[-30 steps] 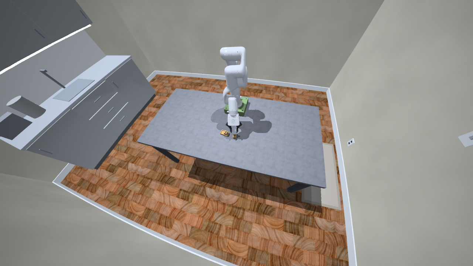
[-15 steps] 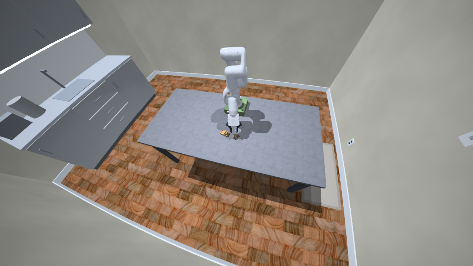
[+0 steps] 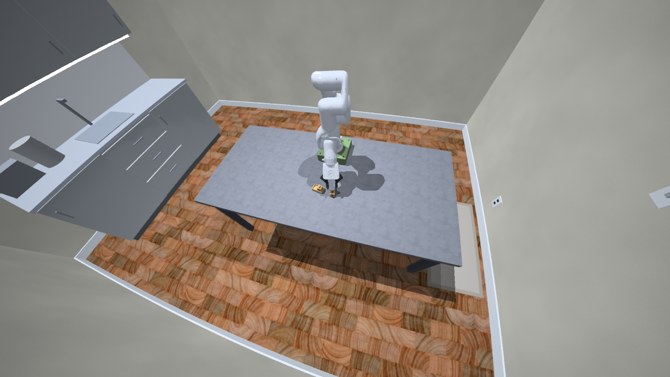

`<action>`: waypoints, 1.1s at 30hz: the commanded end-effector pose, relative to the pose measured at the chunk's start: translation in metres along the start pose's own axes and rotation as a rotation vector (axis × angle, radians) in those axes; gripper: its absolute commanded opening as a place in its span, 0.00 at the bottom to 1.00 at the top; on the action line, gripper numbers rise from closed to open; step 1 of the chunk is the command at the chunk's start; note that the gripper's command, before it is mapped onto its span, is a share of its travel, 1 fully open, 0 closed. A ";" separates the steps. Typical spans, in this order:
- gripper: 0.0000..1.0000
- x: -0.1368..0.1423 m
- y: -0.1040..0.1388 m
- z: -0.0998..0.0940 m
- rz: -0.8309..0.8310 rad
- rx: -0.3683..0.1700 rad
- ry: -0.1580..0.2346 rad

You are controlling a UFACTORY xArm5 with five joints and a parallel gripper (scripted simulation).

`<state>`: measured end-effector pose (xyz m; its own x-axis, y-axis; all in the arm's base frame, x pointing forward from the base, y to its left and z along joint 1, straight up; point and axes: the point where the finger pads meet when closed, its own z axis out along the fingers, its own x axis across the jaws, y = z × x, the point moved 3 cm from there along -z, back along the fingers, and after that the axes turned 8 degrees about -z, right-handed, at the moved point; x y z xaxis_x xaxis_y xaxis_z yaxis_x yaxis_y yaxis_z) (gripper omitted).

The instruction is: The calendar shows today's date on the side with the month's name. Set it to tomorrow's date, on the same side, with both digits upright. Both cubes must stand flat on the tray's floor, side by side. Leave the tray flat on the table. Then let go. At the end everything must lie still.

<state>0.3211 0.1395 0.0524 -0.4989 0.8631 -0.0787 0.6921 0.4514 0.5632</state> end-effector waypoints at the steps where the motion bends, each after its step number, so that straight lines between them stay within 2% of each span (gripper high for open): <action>1: 0.49 0.000 -0.002 0.004 0.000 -0.004 -0.001; 14: 0.49 0.002 -0.015 0.024 0.000 -0.004 -0.001; 33: 0.49 0.004 -0.028 0.043 0.000 -0.004 -0.001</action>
<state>0.3216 0.1397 0.0029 -0.4988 0.8631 -0.0788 0.6917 0.4513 0.5639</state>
